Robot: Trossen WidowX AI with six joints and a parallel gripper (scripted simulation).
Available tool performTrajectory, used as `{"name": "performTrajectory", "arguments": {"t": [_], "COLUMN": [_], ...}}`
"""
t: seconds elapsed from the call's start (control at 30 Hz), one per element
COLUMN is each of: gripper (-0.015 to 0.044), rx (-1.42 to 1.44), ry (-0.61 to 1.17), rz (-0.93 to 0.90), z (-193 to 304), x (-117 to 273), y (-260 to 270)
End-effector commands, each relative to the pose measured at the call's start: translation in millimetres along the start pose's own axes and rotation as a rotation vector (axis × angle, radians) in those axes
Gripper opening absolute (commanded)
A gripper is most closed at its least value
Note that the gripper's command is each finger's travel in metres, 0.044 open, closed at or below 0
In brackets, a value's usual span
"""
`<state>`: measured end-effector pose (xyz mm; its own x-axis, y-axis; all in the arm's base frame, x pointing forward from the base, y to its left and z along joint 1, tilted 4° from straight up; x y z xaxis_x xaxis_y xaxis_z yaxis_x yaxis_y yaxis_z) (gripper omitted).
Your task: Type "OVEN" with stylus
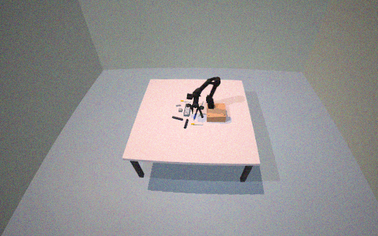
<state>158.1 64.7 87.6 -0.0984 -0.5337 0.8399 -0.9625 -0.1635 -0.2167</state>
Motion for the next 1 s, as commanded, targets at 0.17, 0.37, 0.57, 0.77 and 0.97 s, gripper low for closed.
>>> {"name": "performTrajectory", "arguments": {"t": [0.17, 0.37, 0.57, 0.77, 0.97], "gripper": [0.0150, 0.0150, 0.0150, 0.0150, 0.0150], "rx": [-0.003, -0.003, -0.003, -0.003, -0.003], "ry": [-0.002, -0.002, -0.002, -0.002, -0.002], "rz": [-0.010, -0.010, -0.010, -0.010, -0.010], "z": [3, 5, 7, 9, 11], "x": [-6, -9, -12, -16, -19], "y": [5, 5, 6, 6, 6]}}
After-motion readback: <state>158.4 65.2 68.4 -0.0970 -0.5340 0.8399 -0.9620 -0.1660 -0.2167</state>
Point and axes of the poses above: the point midway between the two fingers, 35 mm back from their tips, its own x axis back along the fingers, its own y axis across the jaws, z = x × y, the point moved 8 cm from there along x, back along the fingers, and after that the axes turned 14 degrees about x, right-handed, at the moved point
